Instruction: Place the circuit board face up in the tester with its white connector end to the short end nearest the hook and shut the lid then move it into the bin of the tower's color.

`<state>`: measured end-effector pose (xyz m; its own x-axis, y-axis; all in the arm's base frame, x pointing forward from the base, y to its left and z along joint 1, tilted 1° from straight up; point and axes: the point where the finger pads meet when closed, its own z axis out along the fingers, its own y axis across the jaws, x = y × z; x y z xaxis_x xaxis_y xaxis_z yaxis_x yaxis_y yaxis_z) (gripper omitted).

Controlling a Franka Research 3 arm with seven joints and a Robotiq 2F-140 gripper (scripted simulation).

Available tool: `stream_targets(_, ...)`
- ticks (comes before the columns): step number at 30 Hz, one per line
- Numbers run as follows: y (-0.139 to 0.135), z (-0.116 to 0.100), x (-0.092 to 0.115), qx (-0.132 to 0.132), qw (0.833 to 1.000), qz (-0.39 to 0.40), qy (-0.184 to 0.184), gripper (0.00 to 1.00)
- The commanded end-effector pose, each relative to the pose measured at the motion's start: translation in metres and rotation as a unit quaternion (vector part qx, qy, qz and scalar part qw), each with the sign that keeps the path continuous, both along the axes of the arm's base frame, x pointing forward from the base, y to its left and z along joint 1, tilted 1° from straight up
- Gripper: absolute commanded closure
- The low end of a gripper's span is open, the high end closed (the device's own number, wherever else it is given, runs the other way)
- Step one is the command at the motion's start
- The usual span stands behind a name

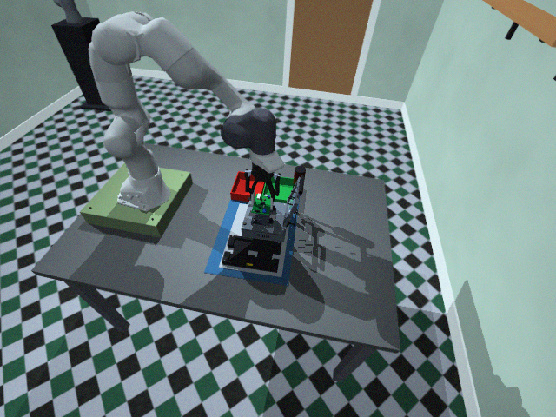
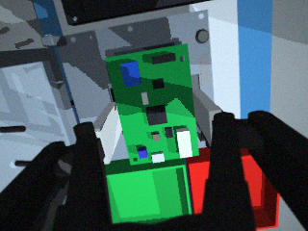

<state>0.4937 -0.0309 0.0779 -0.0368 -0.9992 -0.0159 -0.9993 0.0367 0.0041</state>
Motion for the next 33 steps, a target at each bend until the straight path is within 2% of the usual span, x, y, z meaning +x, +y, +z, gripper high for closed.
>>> stream_targets(1,0.001,0.000,0.000,0.000,1.000,-0.004,0.001,0.54)
stream_targets(17,0.001,-0.002,0.000,0.000,1.000,-0.005,0.001,0.54)
stream_targets(33,0.002,-0.023,0.000,0.000,1.000,-0.005,0.001,0.54)
